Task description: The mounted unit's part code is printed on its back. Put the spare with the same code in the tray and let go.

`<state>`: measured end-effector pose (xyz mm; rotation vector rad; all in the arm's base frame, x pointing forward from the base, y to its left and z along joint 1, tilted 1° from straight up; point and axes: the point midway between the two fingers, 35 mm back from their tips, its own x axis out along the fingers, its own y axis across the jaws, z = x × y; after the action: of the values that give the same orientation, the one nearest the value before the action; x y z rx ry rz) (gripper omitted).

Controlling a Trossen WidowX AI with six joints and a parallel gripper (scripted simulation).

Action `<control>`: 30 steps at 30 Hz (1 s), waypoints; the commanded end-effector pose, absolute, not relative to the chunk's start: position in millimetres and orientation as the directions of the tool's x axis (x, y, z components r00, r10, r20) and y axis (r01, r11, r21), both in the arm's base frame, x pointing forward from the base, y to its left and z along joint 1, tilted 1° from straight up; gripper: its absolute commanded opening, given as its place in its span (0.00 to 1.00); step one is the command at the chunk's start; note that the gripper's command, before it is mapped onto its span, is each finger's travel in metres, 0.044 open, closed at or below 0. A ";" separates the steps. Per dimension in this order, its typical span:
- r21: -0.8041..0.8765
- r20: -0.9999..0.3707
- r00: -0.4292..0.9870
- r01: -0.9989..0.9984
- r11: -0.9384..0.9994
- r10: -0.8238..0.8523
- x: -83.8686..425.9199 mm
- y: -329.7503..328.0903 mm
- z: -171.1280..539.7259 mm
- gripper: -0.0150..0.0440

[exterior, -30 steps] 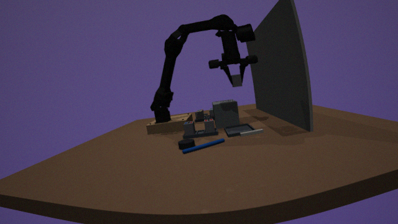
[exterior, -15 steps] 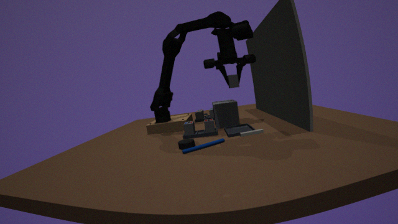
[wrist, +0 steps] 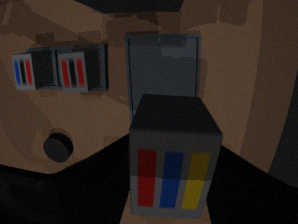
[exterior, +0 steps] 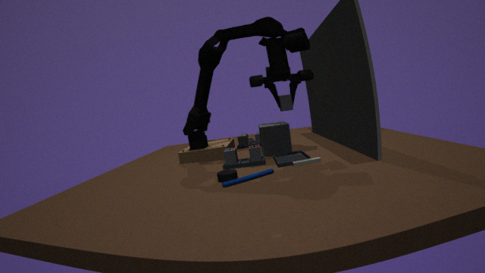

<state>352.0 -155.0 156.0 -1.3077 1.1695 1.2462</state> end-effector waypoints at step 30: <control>-0.017 -0.999 0.020 -0.995 -0.095 -0.028 356.1 -157.8 128.7 0.25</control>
<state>356.3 -157.3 132.5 -1.3080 1.1694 1.2459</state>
